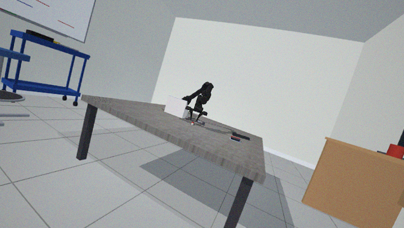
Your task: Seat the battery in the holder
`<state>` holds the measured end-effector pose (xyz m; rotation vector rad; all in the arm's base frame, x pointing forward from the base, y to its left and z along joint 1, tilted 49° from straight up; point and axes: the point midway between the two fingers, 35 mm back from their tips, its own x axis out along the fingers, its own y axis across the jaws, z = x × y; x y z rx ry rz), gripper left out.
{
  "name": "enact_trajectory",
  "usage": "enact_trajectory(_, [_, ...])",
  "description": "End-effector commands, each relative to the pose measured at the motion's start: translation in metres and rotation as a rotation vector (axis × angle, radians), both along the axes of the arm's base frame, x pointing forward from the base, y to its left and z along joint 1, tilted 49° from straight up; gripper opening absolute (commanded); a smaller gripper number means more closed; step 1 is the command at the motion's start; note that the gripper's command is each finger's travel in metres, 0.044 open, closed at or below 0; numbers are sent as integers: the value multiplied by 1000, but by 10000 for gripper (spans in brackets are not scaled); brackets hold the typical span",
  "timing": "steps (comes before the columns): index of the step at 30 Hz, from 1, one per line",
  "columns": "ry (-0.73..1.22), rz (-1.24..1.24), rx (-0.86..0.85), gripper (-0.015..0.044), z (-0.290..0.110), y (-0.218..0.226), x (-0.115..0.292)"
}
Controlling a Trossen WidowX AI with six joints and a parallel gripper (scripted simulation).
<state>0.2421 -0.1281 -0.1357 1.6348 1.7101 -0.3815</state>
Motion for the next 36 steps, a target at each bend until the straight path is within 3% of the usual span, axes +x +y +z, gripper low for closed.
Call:
enact_trajectory(1, [1, -8, 5, 220, -5, 5, 0])
enact_trajectory(18, [1, -8, 8, 220, -21, 24, 2])
enact_trajectory(23, [1, -8, 8, 89, -21, 24, 2])
enact_trajectory(28, [1, -8, 8, 58, -21, 24, 2])
enact_trajectory(36, [1, -8, 5, 58, -5, 5, 0])
